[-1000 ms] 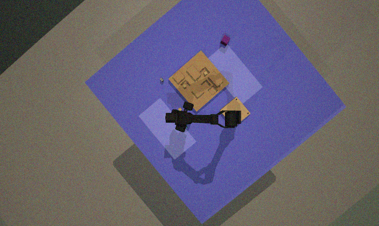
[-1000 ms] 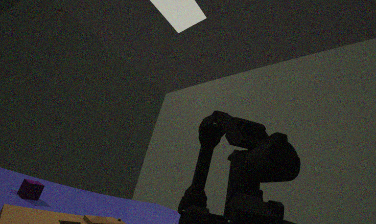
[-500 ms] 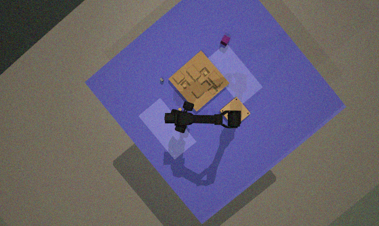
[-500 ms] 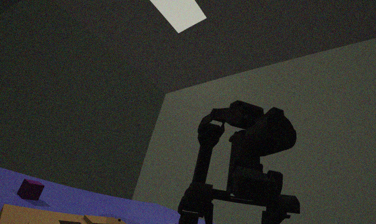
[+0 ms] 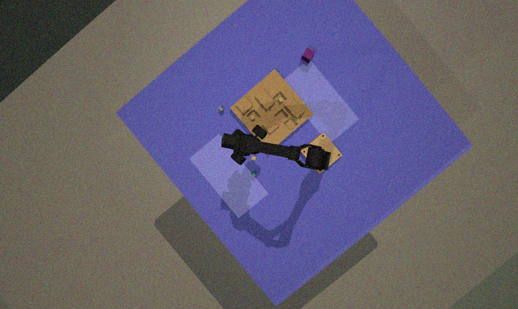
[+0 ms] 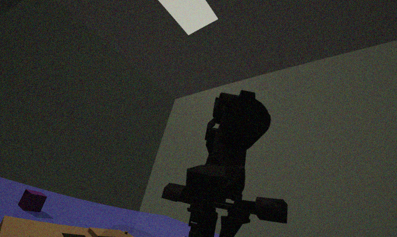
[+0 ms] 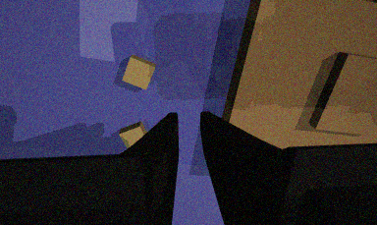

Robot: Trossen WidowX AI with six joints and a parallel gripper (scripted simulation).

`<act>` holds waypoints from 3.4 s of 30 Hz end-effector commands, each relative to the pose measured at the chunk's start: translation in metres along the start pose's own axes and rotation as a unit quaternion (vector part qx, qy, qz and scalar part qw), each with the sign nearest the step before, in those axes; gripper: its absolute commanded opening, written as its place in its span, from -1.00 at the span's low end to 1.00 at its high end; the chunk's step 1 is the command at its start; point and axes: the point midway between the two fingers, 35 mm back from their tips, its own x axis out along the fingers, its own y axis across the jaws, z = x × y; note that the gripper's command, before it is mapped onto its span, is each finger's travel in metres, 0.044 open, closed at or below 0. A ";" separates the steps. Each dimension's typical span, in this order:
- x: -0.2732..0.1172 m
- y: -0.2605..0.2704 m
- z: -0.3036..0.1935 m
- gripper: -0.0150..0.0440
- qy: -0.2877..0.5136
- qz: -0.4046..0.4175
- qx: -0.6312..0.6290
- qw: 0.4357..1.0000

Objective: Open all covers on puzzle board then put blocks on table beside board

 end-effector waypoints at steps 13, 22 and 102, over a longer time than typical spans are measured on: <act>-0.002 -0.067 0.054 -0.49 -0.004 -0.004 0.206 0.978; -0.002 -0.093 0.070 -0.49 -0.003 -0.006 -0.154 0.988; 0.060 -0.122 0.083 -0.49 -0.001 -0.008 -0.423 0.906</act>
